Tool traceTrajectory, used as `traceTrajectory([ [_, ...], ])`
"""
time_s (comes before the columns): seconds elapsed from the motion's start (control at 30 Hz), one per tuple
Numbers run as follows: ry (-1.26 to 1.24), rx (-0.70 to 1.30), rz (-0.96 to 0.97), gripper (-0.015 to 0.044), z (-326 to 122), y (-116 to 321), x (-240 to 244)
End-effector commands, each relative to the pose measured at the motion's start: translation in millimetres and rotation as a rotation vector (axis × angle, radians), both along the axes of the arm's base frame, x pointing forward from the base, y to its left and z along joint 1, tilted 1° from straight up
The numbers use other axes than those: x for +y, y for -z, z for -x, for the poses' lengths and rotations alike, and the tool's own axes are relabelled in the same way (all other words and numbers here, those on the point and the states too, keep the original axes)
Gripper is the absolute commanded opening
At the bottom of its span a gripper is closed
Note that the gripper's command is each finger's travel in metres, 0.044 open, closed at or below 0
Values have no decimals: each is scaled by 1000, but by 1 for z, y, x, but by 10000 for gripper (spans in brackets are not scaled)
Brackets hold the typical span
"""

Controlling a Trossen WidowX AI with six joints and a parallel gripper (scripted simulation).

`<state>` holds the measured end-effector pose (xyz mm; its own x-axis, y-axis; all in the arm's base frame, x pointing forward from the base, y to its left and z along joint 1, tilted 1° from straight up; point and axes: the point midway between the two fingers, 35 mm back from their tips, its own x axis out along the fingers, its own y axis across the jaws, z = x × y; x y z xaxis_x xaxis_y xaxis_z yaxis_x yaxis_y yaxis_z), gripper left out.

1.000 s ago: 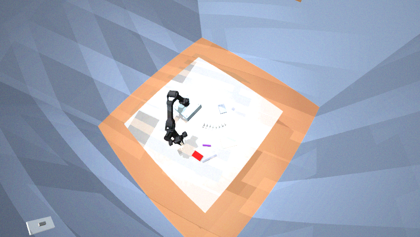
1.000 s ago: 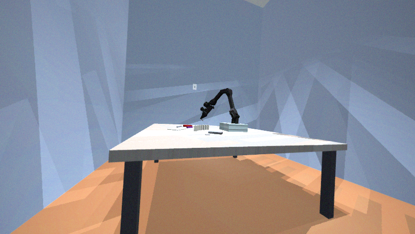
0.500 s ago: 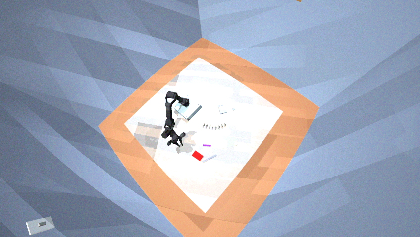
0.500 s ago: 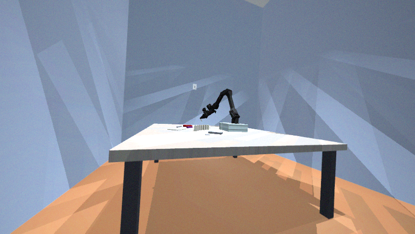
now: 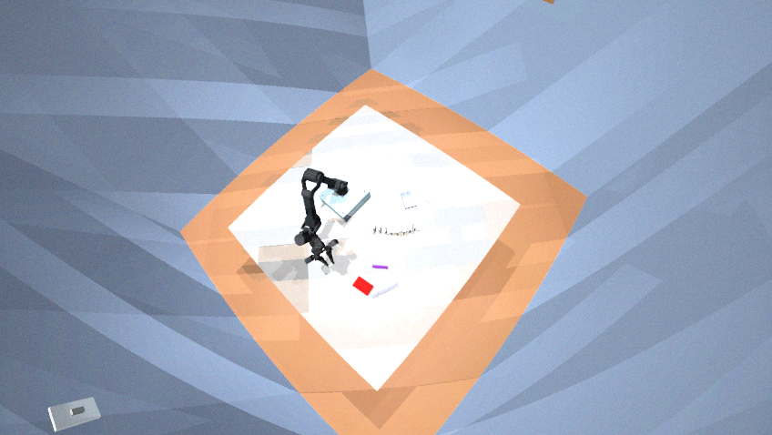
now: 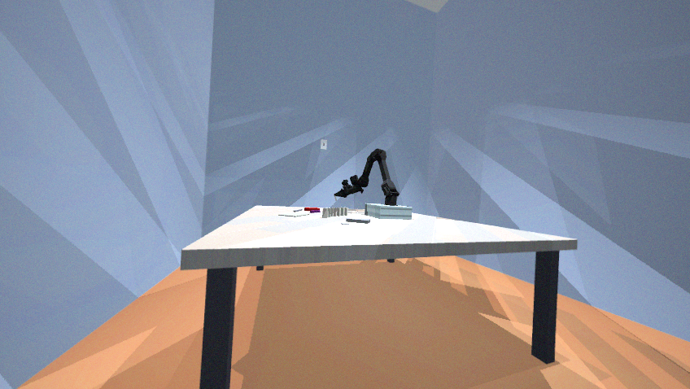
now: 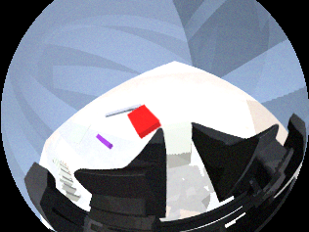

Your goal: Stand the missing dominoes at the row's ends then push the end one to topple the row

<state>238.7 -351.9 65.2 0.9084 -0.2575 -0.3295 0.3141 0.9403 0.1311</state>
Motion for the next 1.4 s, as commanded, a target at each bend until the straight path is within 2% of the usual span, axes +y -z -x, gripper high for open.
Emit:
traceTrajectory([
  [0.0,-20,-60,12,107,7,-1,7],
  [0.97,-228,-298,179,107,59,-22,89],
  [1.37,-234,-300,183,107,60,-22,92],
])
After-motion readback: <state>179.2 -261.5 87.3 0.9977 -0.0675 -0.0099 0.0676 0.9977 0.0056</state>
